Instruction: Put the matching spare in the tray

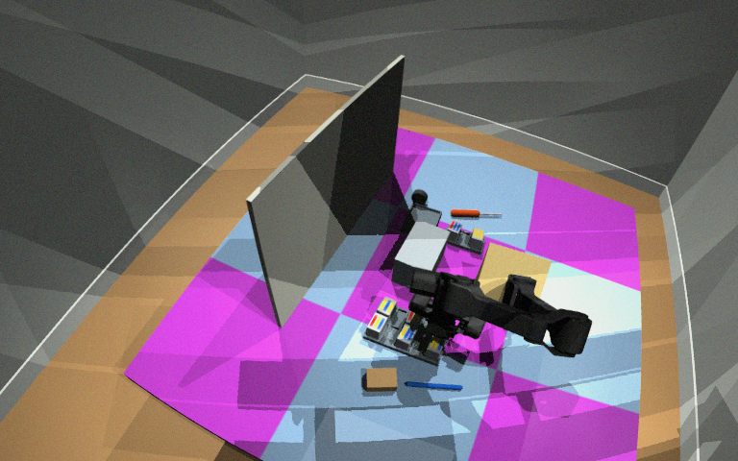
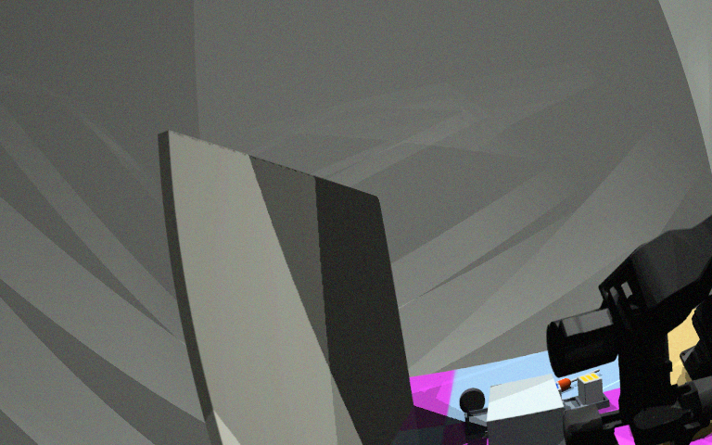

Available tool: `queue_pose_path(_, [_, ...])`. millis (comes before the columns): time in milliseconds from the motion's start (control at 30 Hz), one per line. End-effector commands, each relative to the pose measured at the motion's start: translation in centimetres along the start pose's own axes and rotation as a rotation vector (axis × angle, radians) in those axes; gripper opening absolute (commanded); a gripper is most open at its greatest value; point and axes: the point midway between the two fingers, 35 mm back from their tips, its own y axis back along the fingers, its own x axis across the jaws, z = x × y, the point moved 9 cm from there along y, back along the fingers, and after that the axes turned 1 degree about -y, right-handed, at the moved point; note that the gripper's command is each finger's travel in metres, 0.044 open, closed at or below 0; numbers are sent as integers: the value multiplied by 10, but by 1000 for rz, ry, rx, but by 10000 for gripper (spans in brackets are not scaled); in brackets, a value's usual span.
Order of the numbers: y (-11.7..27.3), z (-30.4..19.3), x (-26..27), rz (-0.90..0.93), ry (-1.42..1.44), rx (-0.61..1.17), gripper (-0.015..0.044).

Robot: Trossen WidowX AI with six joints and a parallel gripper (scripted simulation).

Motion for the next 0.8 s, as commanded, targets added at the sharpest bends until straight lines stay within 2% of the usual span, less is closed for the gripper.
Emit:
queue_pose_path(0, [-3, 0, 2, -2, -1, -9, 300])
queue_pose_path(200, [-3, 0, 2, -2, -1, -9, 300])
queue_pose_path(367, [-3, 0, 1, 0, 1, -3, 169])
queue_pose_path(600, [-3, 0, 1, 0, 1, -3, 122])
queue_pose_path(767, [-3, 0, 1, 0, 1, -3, 0])
